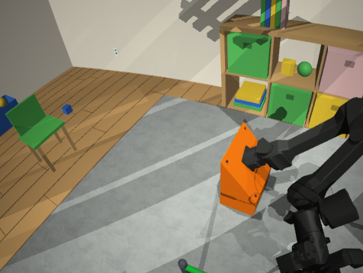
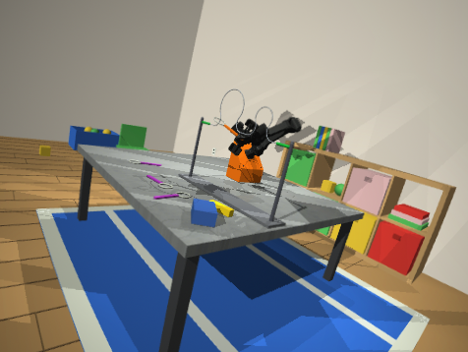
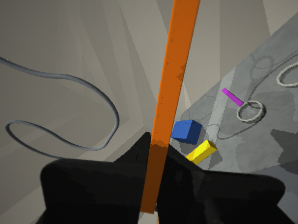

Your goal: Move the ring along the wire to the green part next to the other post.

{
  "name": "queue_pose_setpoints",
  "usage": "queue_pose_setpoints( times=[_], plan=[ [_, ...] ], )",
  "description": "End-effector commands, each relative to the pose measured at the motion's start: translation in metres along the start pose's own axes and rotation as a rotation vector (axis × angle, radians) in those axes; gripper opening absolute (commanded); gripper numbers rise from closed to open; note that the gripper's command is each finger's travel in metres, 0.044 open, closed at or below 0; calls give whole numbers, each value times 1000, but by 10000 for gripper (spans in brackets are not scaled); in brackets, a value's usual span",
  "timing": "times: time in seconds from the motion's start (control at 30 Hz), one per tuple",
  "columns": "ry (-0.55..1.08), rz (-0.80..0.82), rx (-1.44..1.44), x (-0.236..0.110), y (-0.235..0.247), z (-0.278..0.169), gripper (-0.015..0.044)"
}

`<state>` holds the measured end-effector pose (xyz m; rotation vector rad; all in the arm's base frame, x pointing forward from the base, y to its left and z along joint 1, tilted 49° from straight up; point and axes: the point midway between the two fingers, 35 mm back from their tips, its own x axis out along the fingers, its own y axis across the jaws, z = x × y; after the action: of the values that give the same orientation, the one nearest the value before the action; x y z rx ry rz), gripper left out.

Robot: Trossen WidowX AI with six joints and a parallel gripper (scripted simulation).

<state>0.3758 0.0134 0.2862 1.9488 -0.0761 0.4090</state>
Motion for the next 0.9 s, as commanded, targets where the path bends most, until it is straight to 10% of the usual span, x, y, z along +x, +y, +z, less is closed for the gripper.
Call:
queue_pose_setpoints(
  times=[0.0, 0.87],
  plan=[
    [11, -48, -87, -3, -19, 0, -150],
    [89, -308, -662, -33, -111, 38, -150]
  ],
)
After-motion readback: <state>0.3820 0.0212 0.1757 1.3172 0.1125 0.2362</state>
